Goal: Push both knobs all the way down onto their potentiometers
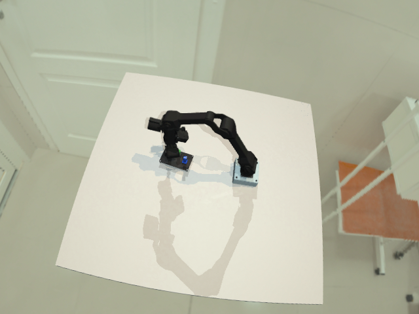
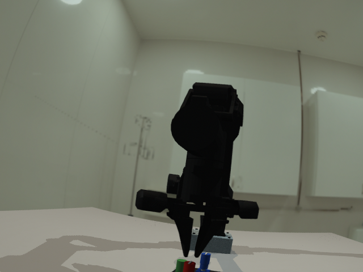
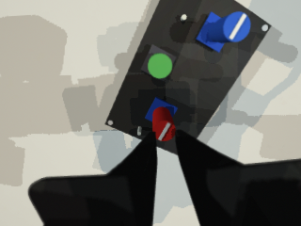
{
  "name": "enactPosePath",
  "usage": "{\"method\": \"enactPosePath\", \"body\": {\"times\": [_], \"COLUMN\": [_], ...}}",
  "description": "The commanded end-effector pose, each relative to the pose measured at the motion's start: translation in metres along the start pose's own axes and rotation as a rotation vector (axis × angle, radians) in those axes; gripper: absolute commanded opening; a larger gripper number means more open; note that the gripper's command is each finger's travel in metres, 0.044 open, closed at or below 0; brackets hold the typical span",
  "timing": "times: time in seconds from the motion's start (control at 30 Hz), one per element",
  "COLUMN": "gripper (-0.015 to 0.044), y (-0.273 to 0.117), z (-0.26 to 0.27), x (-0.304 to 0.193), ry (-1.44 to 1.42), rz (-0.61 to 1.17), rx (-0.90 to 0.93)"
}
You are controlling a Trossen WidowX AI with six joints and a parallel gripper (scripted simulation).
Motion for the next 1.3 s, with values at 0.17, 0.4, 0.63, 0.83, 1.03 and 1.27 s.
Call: {"method": "enactPosePath", "body": {"times": [0.17,0.4,0.63,0.83,1.03,1.27], "gripper": [0.0289,0.044,0.044,0.044,0.044,0.044], "y": [-0.006,-0.027,-0.025,-0.023,-0.023,-0.023], "z": [-0.007,-0.045,-0.083,-0.087,-0.087,-0.087], "x": [0.012,0.078,0.146,0.153,0.153,0.153], "ry": [0.0,0.003,0.005,0.005,0.005,0.005], "rz": [-0.002,-0.004,-0.007,-0.008,-0.008,-0.008], "rx": [-0.002,-0.005,-0.008,-0.008,-0.008,-0.008]}}
Point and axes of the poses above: the point midway between the two fingers, 35 mm back from their tips, its own y axis out along the fingers, its own z axis across the jaws, x = y × z, the point moved 9 cm from there along -y, back along the fingers, and after that the axes turned 2 degrees about -y, right-handed, at the moved point
